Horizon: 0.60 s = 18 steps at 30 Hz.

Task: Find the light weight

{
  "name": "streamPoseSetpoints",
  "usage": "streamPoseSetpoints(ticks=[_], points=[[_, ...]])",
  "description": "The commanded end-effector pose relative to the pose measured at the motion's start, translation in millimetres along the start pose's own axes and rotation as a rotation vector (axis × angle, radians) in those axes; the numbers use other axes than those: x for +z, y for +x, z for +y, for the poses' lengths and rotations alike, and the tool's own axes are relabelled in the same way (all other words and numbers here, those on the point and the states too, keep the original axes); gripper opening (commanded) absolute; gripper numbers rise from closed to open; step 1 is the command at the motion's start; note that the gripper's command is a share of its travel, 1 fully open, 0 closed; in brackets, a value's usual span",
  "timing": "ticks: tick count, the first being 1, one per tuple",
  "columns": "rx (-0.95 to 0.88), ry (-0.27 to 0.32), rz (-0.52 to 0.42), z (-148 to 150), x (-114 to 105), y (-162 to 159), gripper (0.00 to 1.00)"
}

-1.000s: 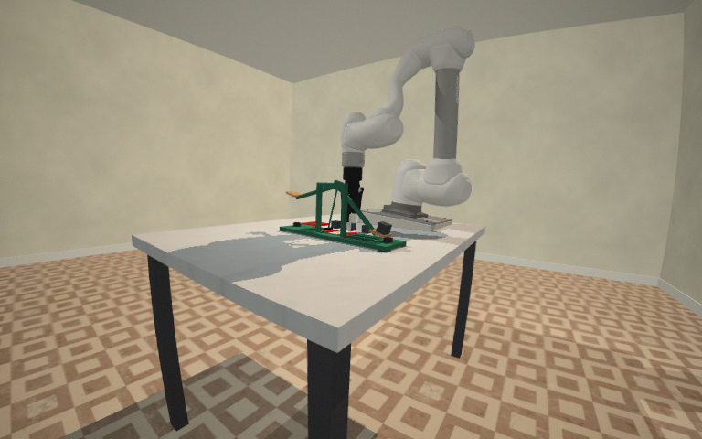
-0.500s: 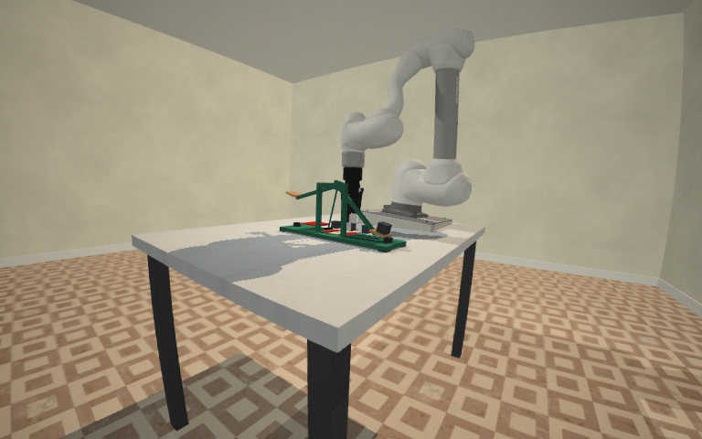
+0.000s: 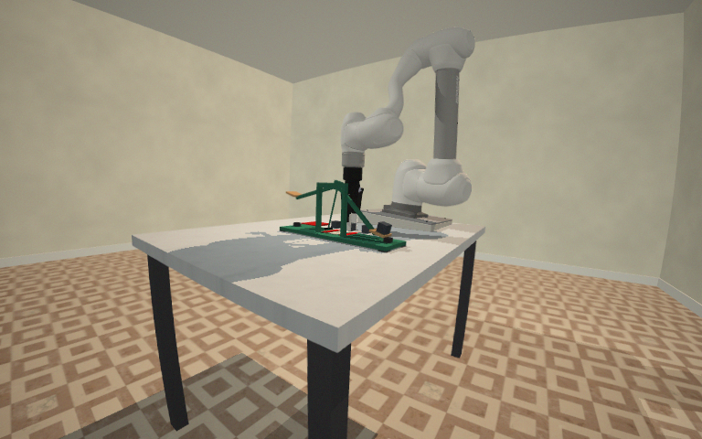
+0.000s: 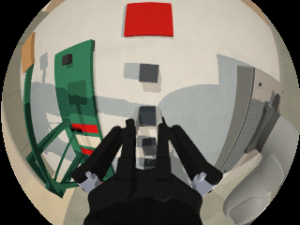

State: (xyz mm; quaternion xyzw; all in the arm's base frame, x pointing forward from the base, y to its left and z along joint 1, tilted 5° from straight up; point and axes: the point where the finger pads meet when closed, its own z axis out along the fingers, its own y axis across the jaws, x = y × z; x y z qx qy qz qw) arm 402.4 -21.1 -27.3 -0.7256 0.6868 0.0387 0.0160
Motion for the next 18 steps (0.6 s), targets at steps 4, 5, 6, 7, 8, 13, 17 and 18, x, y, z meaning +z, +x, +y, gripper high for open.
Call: streamPoseSetpoints(ticks=[4,5,6,7,8,13,17,18], points=[[0.0,0.0,0.0,0,-2,0,0.24],[0.0,0.0,0.0,0,-4,0,0.24],[0.0,0.0,0.0,0,-7,0,0.24],[0.0,0.0,0.0,0,-10,0,0.24],[0.0,0.0,0.0,0,-10,0,0.24],[0.0,0.0,0.0,0,-28,0,0.24],[0.0,0.0,0.0,0,-49,0,0.24],[0.0,0.0,0.0,0,-54,0,0.24]])
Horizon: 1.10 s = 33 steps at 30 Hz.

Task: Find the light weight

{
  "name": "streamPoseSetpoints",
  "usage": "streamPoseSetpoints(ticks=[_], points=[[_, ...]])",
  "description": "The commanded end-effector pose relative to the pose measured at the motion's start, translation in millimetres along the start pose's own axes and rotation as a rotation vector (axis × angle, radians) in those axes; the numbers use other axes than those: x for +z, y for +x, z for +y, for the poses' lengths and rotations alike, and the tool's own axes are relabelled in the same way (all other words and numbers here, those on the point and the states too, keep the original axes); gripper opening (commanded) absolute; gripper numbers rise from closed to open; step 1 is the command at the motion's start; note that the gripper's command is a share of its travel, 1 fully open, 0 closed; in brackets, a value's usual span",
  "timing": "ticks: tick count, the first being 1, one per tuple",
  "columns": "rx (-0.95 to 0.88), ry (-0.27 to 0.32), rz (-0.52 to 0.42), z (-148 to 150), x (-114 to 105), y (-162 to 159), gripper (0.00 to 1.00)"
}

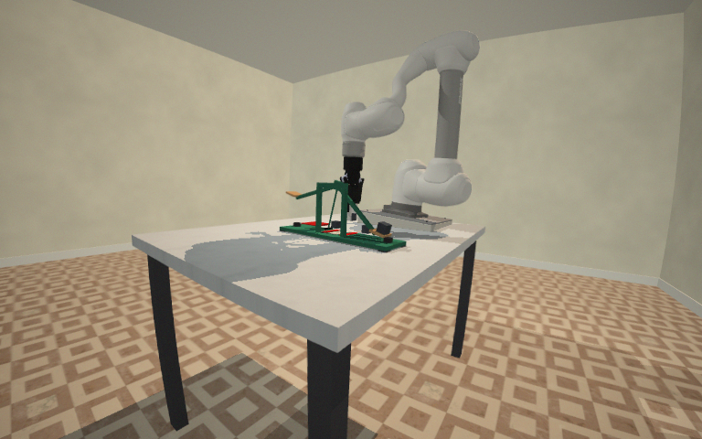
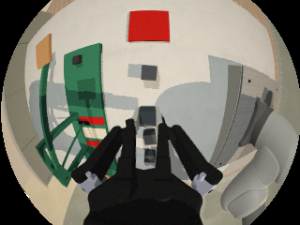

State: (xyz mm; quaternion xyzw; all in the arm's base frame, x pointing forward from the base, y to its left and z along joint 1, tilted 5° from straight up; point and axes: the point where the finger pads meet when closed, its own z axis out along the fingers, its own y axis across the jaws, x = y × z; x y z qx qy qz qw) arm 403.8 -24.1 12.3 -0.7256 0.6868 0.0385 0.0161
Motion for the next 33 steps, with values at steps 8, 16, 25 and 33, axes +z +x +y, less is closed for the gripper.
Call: streamPoseSetpoints(ticks=[8,16,25,33], points=[[0.0,0.0,0.0,0,-30,0,0.24],[0.0,0.0,0.0,0,-30,0,0.24],[0.021,0.0,0.0,0,-42,11,0.24],[0.021,0.0,0.0,2,-98,67,0.24]])
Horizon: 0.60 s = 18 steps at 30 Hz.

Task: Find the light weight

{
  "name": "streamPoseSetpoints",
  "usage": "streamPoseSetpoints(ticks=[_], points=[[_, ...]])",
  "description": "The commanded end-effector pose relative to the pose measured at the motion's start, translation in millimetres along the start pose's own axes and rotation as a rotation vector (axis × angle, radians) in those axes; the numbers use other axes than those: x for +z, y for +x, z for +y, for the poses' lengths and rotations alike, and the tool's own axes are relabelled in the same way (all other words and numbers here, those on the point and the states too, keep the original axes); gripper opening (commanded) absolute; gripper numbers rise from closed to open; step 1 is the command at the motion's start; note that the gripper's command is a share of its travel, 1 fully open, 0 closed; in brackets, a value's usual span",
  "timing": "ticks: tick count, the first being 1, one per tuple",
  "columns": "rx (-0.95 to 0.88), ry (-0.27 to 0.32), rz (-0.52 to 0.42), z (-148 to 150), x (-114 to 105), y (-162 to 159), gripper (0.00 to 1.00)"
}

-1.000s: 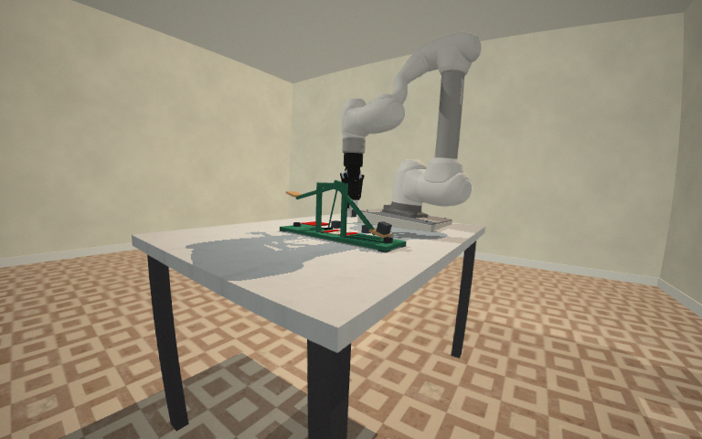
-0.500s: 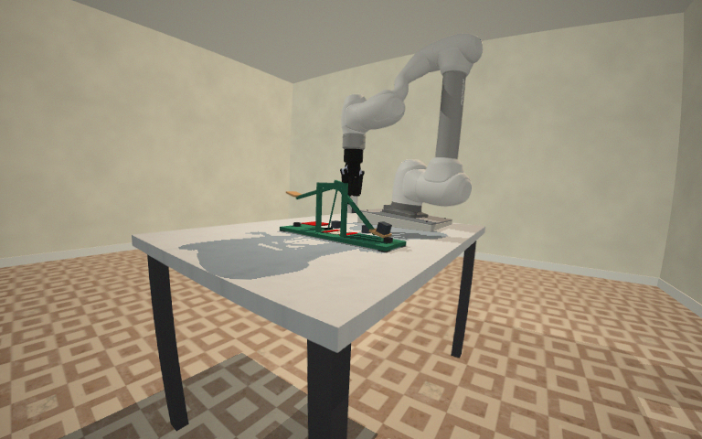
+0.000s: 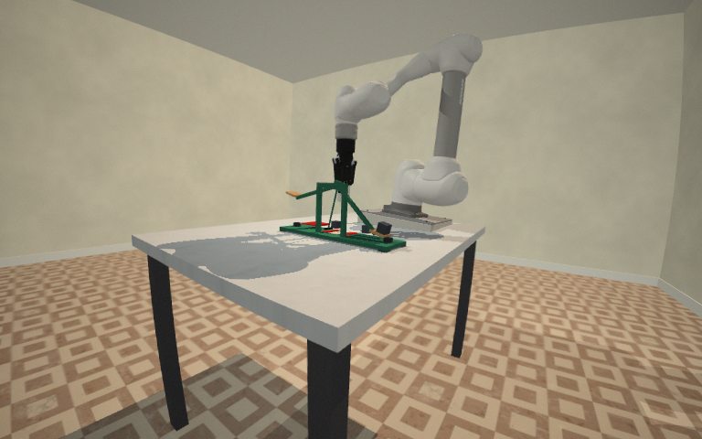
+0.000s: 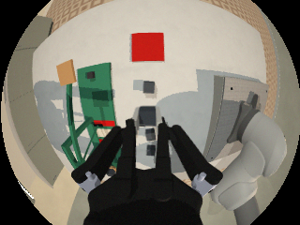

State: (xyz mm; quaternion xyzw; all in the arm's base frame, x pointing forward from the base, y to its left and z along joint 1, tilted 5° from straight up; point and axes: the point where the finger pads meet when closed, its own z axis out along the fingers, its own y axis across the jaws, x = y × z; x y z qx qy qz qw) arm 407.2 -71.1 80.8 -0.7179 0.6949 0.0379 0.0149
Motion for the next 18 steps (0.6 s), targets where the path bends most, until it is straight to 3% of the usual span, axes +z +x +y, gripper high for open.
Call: streamPoseSetpoints(ticks=[1,7,18], points=[[-0.001,0.0,-0.003,0,-35,34,0.24],[-0.001,0.0,-0.003,1,-77,76,0.24],[-0.001,0.0,-0.003,1,-103,102,0.24]])
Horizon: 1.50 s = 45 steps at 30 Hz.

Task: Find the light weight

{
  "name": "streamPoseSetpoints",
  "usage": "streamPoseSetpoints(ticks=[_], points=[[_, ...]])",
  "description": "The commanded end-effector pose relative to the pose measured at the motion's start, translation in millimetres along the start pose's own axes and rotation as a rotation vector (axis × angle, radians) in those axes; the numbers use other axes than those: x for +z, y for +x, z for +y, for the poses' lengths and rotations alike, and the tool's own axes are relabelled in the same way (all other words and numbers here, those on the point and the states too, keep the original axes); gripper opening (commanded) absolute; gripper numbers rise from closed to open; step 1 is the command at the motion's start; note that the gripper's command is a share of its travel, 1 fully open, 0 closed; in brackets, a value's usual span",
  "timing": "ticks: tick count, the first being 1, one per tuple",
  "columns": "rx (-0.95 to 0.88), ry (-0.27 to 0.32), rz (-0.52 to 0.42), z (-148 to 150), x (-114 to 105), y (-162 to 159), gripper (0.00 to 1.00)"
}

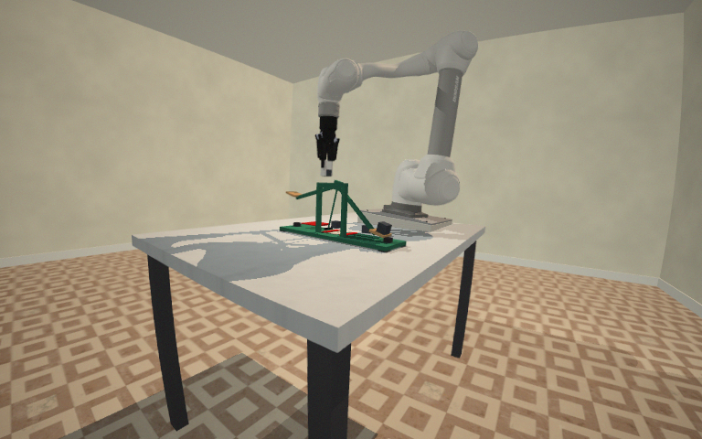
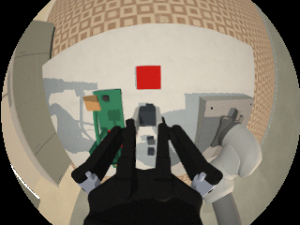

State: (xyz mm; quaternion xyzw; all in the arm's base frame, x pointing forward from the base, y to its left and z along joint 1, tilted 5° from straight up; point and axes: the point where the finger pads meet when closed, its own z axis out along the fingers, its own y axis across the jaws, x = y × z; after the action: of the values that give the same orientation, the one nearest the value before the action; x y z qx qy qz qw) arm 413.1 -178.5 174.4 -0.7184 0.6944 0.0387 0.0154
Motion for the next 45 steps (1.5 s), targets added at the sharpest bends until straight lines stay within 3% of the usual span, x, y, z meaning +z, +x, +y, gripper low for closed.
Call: streamPoseSetpoints(ticks=[1,2,4,8,10,12,13,15,32,45], points=[[0.0,0.0,-0.001,-2,-2,2,0.24],[0.0,0.0,-0.001,-12,-3,3,0.24],[0.0,0.0,0.0,-66,-6,7,0.24],[0.0,0.0,0.0,-66,-6,7,0.24],[0.0,0.0,0.0,-131,-5,5,0.24],[0.0,0.0,0.0,-133,-5,5,0.24],[0.0,0.0,-0.001,-156,-3,3,0.24],[0.0,0.0,-0.001,-167,-1,2,0.24],[0.0,0.0,-0.001,-169,0,2,0.24],[0.0,0.0,-0.001,-169,25,2,0.24]])
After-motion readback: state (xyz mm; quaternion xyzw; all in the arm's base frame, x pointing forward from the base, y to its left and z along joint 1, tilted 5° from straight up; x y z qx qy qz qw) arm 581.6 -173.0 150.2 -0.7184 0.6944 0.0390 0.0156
